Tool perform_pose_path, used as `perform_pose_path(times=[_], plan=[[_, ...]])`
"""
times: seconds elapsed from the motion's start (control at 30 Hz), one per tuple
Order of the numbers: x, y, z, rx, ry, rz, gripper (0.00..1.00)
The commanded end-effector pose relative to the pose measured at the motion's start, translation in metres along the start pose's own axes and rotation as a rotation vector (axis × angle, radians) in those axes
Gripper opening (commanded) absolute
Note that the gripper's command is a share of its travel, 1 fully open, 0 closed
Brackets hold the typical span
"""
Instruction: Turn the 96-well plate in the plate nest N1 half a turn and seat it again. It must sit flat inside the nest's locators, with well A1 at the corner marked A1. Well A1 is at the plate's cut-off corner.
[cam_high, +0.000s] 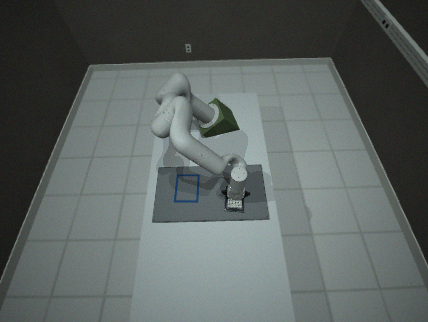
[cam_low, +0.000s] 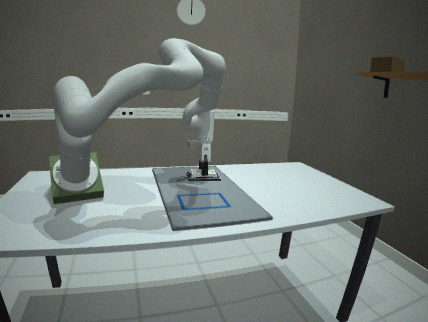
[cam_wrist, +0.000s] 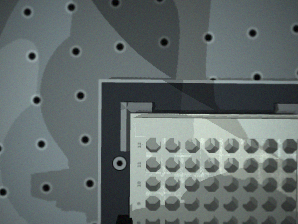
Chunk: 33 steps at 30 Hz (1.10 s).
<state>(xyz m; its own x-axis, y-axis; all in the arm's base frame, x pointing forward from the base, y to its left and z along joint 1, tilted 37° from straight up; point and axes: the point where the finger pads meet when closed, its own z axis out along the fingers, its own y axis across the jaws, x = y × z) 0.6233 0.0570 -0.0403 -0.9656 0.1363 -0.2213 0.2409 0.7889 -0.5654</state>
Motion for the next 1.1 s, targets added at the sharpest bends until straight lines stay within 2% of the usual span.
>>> perform_pose_path(times=[0.0,0.57,0.6,1.07], plan=[[-0.001,0.0004,-0.0005,-0.001,-0.002,0.001,0.0],[-0.001,0.0004,0.0019,-0.001,-0.002,0.001,0.0],[-0.001,0.0004,0.0025,-0.001,-0.002,0.001,1.0],[-0.001,0.0004,0.0025,-0.001,-0.002,0.001,1.0]])
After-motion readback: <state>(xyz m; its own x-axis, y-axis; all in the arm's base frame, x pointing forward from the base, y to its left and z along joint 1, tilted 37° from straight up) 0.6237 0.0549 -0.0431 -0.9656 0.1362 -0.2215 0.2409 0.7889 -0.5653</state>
